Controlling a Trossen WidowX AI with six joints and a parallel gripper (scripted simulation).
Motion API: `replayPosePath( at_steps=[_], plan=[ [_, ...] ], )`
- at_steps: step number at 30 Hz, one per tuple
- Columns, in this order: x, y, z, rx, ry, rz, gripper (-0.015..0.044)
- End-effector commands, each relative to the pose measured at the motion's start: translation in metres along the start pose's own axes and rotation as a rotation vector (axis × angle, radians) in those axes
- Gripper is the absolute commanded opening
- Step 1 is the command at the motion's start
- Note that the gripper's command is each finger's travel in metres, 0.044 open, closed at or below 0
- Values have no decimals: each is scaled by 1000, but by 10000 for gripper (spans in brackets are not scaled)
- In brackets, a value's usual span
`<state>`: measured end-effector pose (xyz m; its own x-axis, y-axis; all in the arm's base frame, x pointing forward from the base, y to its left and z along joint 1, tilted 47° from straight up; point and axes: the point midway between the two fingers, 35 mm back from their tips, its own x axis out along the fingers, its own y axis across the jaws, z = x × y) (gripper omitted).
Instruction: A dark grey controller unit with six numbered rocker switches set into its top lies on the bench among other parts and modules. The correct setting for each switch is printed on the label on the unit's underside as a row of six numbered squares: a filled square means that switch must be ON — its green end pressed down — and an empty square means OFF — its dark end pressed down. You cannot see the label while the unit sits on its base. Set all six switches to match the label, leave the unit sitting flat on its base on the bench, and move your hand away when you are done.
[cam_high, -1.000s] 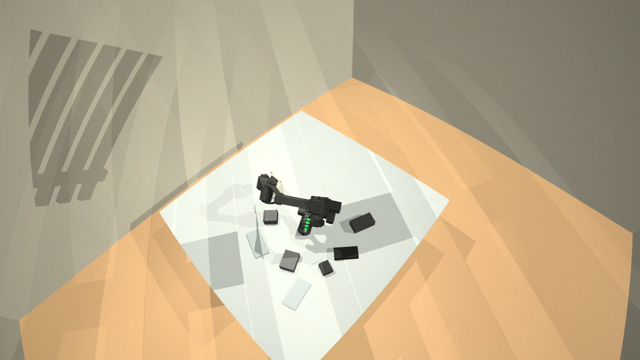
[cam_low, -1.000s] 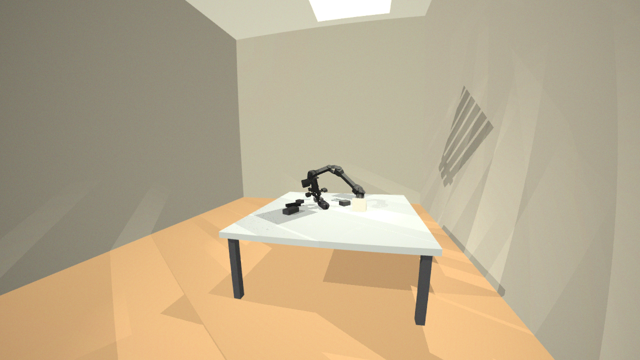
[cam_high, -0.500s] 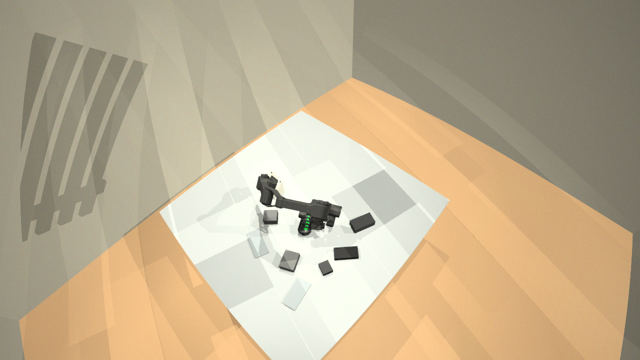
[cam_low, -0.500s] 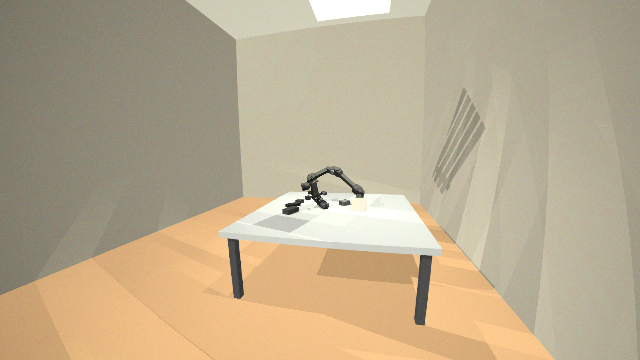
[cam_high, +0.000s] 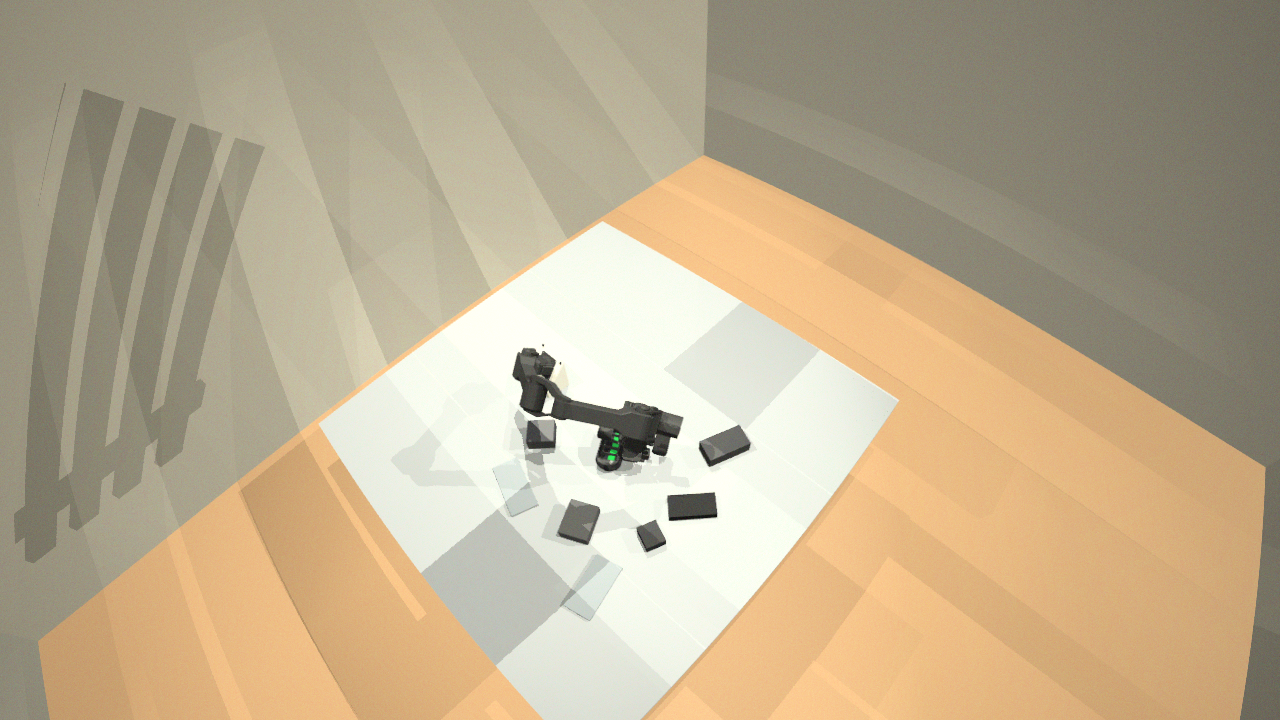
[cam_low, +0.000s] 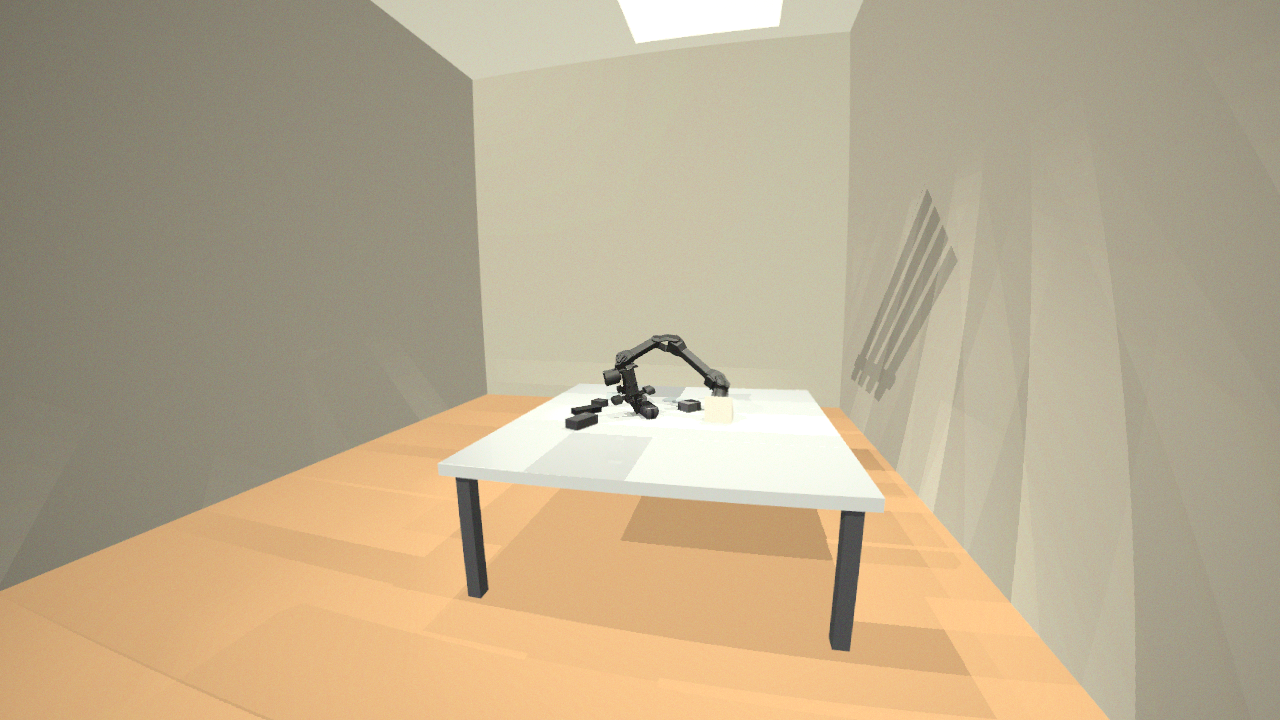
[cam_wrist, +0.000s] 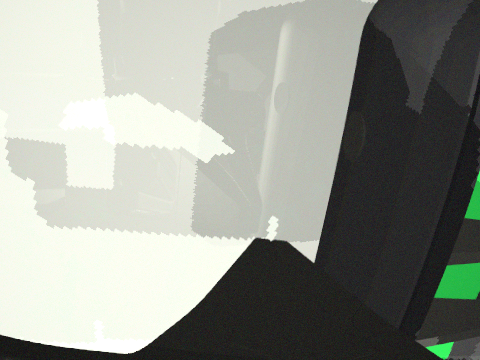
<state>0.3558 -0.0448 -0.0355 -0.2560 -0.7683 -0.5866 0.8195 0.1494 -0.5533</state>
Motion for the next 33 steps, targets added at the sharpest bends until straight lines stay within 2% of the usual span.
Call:
replayPosePath(
  at_steps=[1, 27, 29, 33],
  plan=[
    [0, -1, 1, -5, -5, 2, 0],
    [5, -26, 2, -6, -5, 1, 0],
    [-2, -17, 0, -2, -2, 3, 0],
    [-40, -10, 0, -5, -3, 4, 0]
  ],
)
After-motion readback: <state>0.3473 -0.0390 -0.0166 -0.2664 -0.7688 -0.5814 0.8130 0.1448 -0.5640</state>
